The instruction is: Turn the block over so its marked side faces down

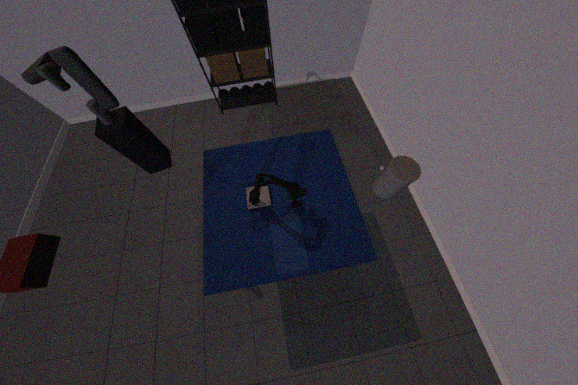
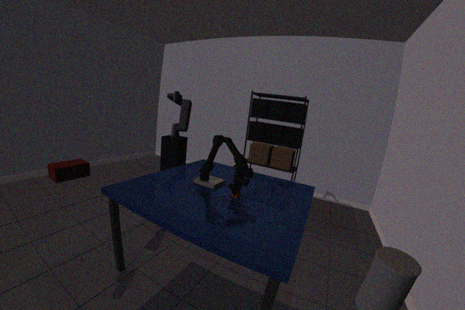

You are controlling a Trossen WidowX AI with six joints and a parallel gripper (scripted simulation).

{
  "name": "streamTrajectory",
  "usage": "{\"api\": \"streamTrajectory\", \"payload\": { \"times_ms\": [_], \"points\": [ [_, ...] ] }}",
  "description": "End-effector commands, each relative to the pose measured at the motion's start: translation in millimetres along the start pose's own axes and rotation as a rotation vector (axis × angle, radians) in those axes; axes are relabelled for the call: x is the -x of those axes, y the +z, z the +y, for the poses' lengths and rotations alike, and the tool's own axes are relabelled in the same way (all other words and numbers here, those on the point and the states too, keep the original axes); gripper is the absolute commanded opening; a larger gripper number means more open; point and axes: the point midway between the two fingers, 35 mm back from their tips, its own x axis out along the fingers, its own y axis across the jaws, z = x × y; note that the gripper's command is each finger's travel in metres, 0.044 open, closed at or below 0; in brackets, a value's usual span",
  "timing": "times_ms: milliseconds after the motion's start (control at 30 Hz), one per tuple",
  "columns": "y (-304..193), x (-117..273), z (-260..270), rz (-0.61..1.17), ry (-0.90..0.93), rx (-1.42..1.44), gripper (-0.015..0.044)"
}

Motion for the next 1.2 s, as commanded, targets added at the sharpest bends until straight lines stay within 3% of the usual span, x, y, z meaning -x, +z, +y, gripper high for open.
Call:
{"api": "streamTrajectory", "payload": {
  "times_ms": [0, 633, 833, 1167],
  "points": [
    [-0.6, -1.4, 0.9, 0.0, 0.005, -0.006, 0.0269],
    [-0.6, -1.4, 0.9, 0.0, 0.005, -0.006, 0.0142],
    [-0.4, 27.4, 0.7, 0.0, 0.005, -0.006, 0.0],
    [0.4, 26.1, 0.3, -0.059, 0.007, -0.01, 0.0]
  ]
}}
